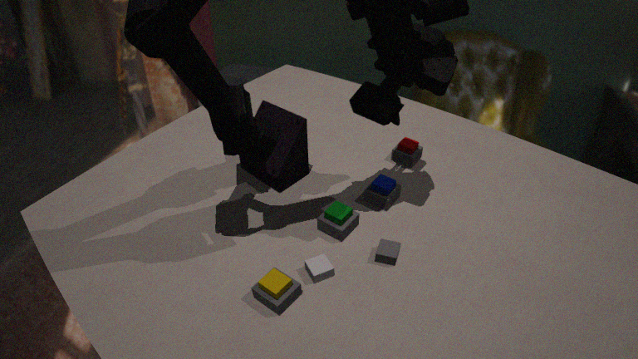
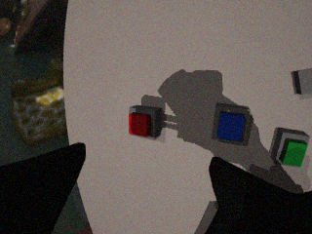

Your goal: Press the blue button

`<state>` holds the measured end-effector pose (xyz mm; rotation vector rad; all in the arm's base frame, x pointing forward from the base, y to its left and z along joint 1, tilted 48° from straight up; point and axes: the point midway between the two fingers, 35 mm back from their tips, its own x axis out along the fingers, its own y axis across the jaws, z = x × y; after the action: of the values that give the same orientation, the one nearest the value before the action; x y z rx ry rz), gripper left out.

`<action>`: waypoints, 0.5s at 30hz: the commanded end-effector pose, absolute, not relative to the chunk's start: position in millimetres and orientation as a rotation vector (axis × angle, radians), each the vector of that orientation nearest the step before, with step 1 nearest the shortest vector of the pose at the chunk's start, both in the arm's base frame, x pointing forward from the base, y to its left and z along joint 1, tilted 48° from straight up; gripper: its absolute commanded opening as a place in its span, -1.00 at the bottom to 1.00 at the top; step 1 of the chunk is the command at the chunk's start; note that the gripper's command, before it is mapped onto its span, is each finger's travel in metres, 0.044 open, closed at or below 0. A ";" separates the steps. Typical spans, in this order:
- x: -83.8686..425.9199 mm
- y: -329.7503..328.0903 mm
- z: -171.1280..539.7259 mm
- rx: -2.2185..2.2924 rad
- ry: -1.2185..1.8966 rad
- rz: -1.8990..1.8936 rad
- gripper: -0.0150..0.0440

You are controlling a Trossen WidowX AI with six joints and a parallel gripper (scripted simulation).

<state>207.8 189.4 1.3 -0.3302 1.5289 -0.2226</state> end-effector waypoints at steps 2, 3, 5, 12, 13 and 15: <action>207.1 138.0 1.9 -0.768 1.459 -0.517 0.86; 207.1 138.0 1.9 -0.768 1.459 -0.517 0.86; 207.1 138.0 1.9 -0.768 1.459 -0.517 0.86; 207.1 138.0 1.9 -0.768 1.459 -0.517 0.86; 207.5 136.3 0.0 -0.768 1.459 -0.517 0.78; 210.3 121.8 -14.7 -0.767 1.459 -0.516 0.60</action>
<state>206.9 136.5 -0.4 -0.7528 1.4615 -0.5079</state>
